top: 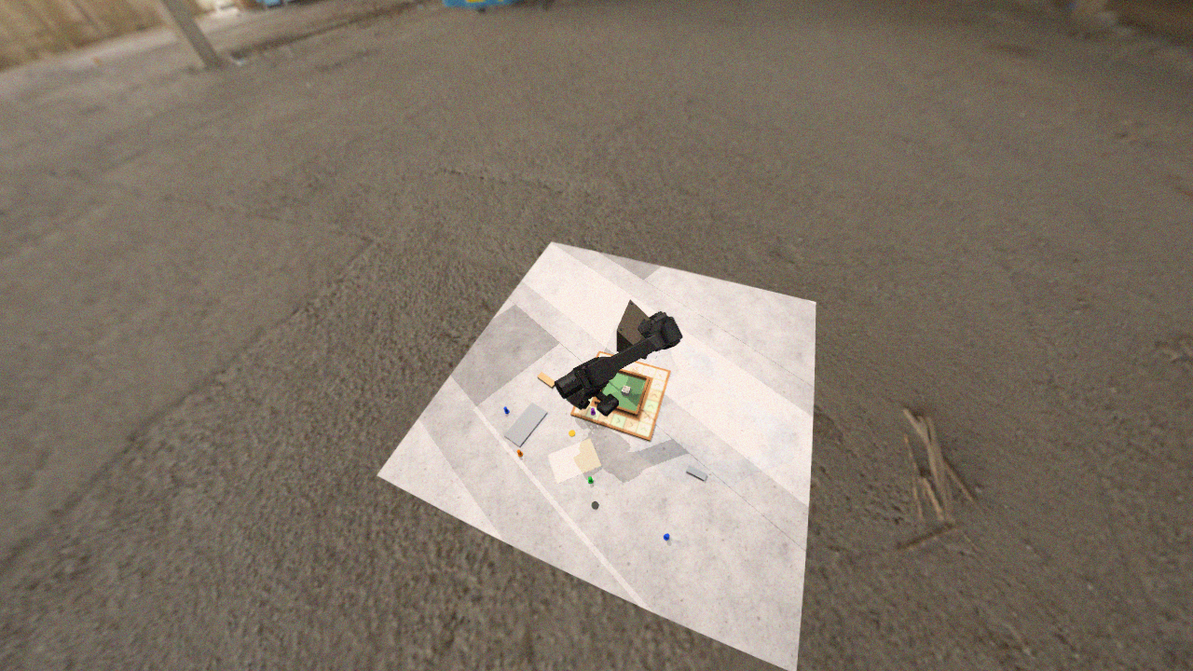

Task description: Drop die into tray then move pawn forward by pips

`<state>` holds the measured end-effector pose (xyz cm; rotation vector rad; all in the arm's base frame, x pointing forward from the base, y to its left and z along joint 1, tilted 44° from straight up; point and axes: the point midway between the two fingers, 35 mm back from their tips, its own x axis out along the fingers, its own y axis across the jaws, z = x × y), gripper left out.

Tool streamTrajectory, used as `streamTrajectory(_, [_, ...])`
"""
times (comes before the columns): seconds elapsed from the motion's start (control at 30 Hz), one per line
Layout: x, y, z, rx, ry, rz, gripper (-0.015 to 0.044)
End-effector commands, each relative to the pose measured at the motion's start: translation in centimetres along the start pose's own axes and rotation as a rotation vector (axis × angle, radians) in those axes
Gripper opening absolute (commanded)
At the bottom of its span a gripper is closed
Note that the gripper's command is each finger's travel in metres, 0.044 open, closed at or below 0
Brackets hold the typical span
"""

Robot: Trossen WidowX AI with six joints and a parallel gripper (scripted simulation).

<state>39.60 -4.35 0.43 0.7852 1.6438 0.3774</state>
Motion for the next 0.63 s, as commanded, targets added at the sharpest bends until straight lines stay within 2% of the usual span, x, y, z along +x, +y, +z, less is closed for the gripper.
streamTrajectory(0.0, [-2.1, -0.8, -3.0, -0.046, 0.015, -0.01, 0.044])
streamTrajectory(0.17, [-6.0, -2.0, -10.4, -0.177, 0.018, -0.016, 0.044])
streamTrajectory(0.3, [-7.5, -2.5, -16.8, -0.285, 0.027, -0.01, 0.044])
streamTrajectory(0.33, [-7.2, -2.3, -12.5, -0.218, 0.002, -0.019, 0.044])
streamTrajectory(0.6, [-7.2, -2.3, -12.5, -0.218, 0.002, -0.019, 0.044])
